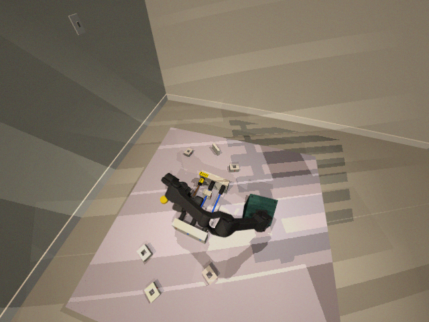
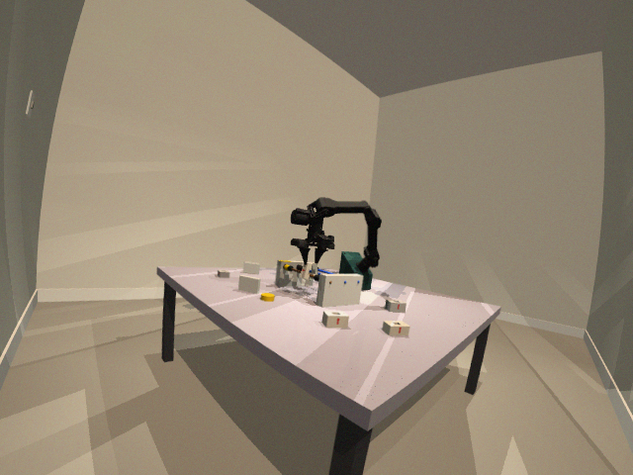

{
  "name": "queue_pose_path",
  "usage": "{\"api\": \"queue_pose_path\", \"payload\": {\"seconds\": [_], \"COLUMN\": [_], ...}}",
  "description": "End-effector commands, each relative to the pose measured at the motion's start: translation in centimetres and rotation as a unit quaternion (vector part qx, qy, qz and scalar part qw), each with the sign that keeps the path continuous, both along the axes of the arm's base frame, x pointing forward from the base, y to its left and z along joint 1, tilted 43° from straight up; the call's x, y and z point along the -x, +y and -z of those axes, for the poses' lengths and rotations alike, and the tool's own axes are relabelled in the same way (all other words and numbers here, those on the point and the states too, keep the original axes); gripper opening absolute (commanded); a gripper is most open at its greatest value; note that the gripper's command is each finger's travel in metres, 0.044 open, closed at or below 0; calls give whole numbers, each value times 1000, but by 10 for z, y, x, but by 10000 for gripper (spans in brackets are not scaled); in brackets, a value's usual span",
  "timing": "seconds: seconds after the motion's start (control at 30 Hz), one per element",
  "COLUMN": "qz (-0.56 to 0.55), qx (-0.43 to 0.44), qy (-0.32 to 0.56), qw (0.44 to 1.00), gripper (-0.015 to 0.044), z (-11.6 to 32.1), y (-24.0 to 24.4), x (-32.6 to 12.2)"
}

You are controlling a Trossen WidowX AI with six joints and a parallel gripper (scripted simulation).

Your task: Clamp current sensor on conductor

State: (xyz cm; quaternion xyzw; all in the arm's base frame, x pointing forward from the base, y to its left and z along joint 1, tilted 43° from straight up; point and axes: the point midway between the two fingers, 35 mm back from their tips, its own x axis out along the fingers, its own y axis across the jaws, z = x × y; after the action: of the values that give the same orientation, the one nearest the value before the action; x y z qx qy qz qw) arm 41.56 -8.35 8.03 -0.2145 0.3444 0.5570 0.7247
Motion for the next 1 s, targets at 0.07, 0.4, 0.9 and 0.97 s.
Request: {"api": "queue_pose_path", "payload": {"seconds": [0.07,0.4,0.9,0.97], "qz": [2,0,0,0], "qx": [-3,-1,-1,-1], "qy": [0,0,0,0], "qw": [1000,1000,1000,1000], "gripper": [0,0,0,0], "z": [7,10,10,10], "y": [7,10,10,10], "x": [-1,-2,-2,-2]}}
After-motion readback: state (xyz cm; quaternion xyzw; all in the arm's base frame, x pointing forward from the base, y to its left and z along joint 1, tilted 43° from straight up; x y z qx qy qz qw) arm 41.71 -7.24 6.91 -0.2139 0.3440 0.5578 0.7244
